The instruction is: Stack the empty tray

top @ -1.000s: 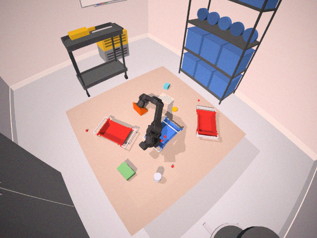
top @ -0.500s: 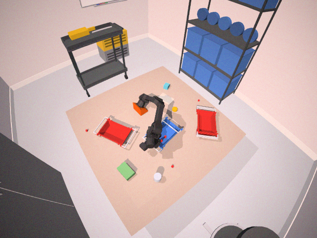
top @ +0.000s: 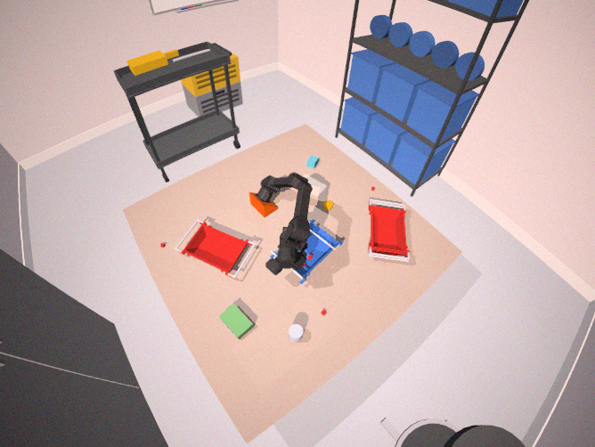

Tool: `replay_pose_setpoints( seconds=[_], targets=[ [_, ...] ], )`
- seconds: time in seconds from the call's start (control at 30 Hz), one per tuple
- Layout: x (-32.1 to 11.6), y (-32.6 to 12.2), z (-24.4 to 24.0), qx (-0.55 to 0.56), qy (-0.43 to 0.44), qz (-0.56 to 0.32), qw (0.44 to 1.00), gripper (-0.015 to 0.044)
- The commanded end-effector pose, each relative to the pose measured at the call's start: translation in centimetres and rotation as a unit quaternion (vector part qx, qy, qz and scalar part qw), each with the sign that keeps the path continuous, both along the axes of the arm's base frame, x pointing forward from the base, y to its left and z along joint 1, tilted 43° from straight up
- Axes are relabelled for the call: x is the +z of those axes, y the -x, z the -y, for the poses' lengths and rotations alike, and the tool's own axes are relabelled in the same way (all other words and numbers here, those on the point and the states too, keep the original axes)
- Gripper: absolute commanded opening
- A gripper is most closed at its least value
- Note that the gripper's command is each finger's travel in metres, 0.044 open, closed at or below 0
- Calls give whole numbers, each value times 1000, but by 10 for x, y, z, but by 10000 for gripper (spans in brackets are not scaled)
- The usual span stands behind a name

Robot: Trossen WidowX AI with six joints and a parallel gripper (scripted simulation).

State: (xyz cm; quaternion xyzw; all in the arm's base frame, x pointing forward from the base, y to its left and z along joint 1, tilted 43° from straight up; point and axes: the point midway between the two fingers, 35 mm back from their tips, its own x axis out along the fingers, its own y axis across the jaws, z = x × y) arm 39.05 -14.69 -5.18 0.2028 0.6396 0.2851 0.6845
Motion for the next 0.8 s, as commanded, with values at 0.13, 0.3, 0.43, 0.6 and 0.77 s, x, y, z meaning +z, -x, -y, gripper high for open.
replay_pose_setpoints(
  seconds=[0.13, 0.3, 0.43, 0.6, 0.77],
  targets=[
    [11, 3, -30, 7, -9, -6, 1000, 89],
    [11, 5, -49, 7, -10, -7, 1000, 89],
    [11, 5, -54, 7, -10, -7, 1000, 89],
    [20, 4, -43, 6, -10, -7, 1000, 89],
    [36, 3, -25, 6, -9, -7, 1000, 89]
  ],
)
